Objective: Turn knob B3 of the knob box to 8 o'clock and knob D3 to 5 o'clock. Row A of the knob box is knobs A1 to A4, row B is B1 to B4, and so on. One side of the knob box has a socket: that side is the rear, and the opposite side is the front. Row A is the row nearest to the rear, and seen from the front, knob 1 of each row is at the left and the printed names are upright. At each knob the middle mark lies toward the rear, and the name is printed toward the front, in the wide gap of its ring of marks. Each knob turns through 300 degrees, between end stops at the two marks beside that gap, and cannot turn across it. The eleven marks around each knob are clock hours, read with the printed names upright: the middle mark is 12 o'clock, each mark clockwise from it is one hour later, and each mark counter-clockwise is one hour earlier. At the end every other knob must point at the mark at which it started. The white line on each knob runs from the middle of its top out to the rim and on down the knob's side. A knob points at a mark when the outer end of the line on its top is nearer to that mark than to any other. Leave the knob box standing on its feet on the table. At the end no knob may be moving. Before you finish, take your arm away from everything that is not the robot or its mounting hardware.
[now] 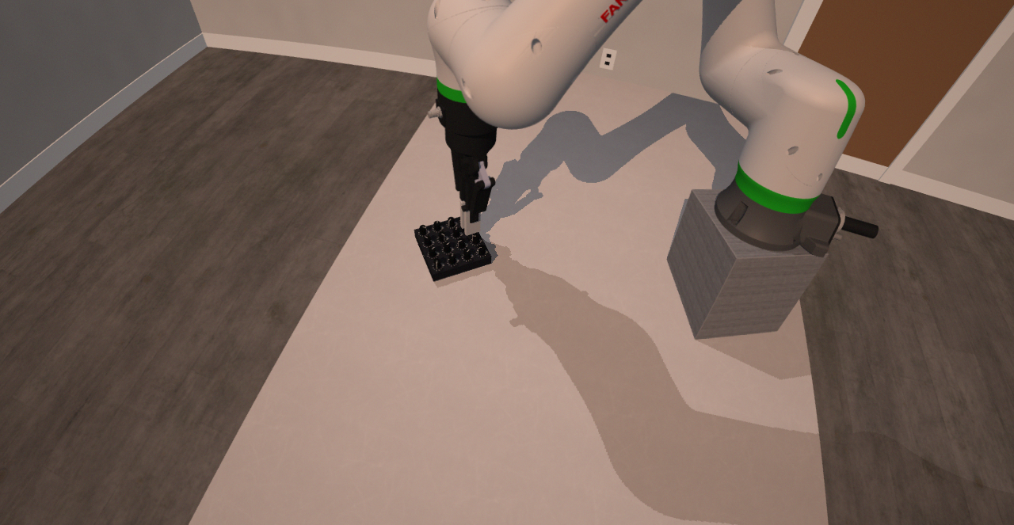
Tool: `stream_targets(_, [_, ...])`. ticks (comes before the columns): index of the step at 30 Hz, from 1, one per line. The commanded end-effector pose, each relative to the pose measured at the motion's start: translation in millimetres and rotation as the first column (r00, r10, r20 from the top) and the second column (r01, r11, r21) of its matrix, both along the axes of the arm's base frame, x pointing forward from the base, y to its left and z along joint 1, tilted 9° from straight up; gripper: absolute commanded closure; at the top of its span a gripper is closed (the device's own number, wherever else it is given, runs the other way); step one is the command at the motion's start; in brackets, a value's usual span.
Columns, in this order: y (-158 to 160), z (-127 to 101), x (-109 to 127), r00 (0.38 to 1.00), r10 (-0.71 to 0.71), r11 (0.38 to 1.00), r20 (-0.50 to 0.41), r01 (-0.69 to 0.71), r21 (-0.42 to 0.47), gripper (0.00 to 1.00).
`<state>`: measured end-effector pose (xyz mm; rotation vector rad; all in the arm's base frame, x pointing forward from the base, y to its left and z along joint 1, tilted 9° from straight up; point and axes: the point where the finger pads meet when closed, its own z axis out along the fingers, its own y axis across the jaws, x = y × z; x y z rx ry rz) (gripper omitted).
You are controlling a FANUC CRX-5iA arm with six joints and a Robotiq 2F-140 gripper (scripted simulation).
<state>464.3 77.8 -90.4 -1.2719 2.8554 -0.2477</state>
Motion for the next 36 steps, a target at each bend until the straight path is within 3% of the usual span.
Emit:
stream_targets(1, [0.1, 0.1, 0.1, 1.000, 0.000, 1.000, 0.000, 0.000, 0.000, 0.95])
stream_targets(18, [0.1, 0.1, 0.1, 0.999, -0.049, 0.999, 0.007, 0.049, 0.004, 0.95])
stream_targets(36, [0.1, 0.1, 0.1, 0.966, -0.255, 0.967, 0.034, 0.254, 0.023, 0.95])
